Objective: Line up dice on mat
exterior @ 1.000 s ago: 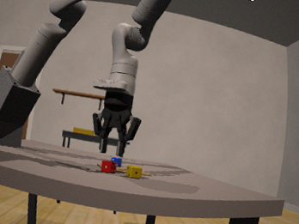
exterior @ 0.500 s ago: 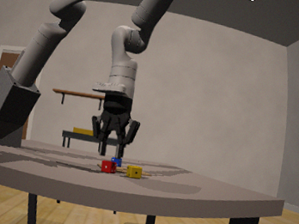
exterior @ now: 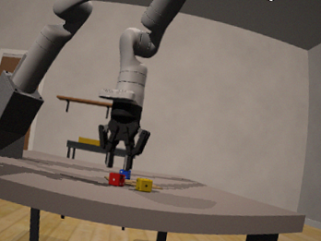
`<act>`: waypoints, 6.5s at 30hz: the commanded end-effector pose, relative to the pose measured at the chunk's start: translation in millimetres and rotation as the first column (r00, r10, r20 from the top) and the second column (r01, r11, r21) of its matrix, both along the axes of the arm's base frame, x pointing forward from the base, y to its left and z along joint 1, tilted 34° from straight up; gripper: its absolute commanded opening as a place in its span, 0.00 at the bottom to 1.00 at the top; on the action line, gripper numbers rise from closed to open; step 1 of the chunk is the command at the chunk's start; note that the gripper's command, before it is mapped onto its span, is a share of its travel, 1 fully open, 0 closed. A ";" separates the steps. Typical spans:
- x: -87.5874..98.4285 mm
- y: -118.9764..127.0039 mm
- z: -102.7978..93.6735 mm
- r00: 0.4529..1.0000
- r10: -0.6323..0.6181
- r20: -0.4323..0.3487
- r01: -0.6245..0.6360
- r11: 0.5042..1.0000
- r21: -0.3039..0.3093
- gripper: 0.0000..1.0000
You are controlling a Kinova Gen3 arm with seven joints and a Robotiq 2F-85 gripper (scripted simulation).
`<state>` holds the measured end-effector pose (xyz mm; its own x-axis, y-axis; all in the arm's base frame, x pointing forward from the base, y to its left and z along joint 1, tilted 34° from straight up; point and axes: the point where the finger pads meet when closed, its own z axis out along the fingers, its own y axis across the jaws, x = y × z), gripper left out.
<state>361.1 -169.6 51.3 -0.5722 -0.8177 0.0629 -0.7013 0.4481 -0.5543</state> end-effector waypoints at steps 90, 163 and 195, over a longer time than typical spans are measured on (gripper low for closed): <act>2.4 -2.8 0.8 1.000 -0.009 0.006 0.009 1.000 -0.002 0.46; 2.0 -2.4 0.5 1.000 -0.009 0.006 0.009 1.000 -0.002 0.46; 14.2 -12.8 -23.1 1.000 -0.009 0.006 0.009 1.000 -0.002 0.46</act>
